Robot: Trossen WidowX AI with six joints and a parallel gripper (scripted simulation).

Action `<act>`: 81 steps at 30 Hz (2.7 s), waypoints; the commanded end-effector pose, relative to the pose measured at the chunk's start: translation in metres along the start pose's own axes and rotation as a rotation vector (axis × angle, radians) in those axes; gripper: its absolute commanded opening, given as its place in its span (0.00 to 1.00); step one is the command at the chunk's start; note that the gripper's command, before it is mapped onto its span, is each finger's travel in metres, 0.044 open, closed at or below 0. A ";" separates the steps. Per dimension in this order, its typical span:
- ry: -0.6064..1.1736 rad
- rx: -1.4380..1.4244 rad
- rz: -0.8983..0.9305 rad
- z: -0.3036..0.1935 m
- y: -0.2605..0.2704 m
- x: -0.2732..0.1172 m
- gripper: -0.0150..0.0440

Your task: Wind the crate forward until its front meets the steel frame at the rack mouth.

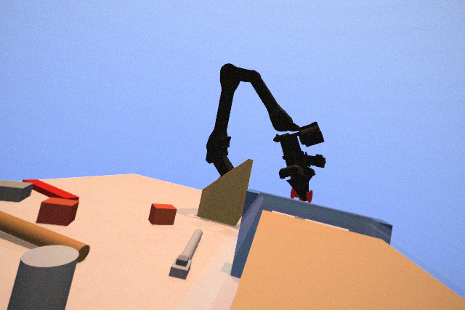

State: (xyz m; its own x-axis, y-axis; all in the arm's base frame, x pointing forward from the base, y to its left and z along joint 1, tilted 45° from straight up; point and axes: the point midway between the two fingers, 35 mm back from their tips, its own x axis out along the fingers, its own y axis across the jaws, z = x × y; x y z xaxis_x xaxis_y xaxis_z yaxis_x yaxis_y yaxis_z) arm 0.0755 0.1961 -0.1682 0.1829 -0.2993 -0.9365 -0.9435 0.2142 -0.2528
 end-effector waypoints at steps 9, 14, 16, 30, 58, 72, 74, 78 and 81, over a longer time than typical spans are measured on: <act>0.029 -0.005 -0.011 -0.032 -0.020 -0.011 0.25; 0.029 -0.005 -0.011 -0.036 -0.023 -0.013 0.25; 0.029 -0.005 -0.012 -0.037 -0.025 -0.013 0.25; 0.030 -0.005 -0.012 -0.045 -0.036 -0.018 0.25; 0.032 -0.005 -0.014 -0.057 -0.061 -0.024 0.25; 0.033 -0.005 -0.015 -0.061 -0.075 -0.025 0.25; 0.033 -0.005 -0.016 -0.061 -0.077 -0.026 0.25; 0.033 -0.005 -0.016 -0.062 -0.081 -0.026 0.25; 0.033 -0.005 -0.016 -0.062 -0.085 -0.026 0.25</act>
State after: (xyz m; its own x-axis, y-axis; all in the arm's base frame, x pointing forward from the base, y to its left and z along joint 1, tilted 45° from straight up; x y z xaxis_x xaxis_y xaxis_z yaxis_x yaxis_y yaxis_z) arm 0.1213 0.1350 -0.1104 0.1534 -0.3106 -0.9381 -0.9530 0.2045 -0.2236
